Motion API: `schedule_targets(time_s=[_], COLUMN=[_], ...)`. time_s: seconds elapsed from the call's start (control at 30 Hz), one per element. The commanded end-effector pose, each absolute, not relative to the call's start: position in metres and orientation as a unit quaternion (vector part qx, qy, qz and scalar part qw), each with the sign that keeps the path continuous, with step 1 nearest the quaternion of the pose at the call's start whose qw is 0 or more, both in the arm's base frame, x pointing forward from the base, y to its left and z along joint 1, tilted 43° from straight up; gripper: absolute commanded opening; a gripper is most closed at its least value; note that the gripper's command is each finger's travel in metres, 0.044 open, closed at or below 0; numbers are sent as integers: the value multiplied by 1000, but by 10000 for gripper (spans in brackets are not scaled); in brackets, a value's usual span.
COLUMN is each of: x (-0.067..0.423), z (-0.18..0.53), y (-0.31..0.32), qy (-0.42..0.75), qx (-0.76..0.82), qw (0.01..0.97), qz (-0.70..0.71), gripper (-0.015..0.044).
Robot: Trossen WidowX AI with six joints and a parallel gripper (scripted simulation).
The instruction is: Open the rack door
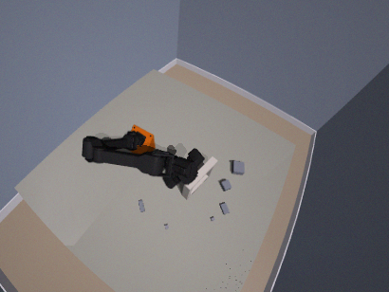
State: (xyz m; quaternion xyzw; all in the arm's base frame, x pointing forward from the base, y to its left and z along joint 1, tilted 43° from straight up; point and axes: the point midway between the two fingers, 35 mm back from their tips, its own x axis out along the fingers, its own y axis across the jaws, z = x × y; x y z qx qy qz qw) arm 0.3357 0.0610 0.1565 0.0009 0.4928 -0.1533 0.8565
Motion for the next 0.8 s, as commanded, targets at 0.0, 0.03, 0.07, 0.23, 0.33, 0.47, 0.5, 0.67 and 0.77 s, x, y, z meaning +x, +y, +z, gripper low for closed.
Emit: schedule_targets(time_s=[0.0, 0.03, 0.07, 0.23, 0.33, 0.47, 0.5, 0.67, 0.77], x=[330, 328, 326, 317, 312, 307, 305, 300, 300], z=[146, 144, 142, 136, 133, 132, 132, 133, 133], y=[63, 64, 64, 66, 68, 70, 70, 73, 73], qy=[526, 533, 540, 569, 583, 597, 599, 607, 607], qx=[-25, -32, -39, -78, -104, -141, -151, -195, -196], qw=[831, 824, 818, 786, 767, 742, 736, 710, 709], qz=[-182, -188, -195, -227, -246, -270, -276, -300, -301], gripper=[284, 284, 284, 284, 284, 284, 284, 284, 284])
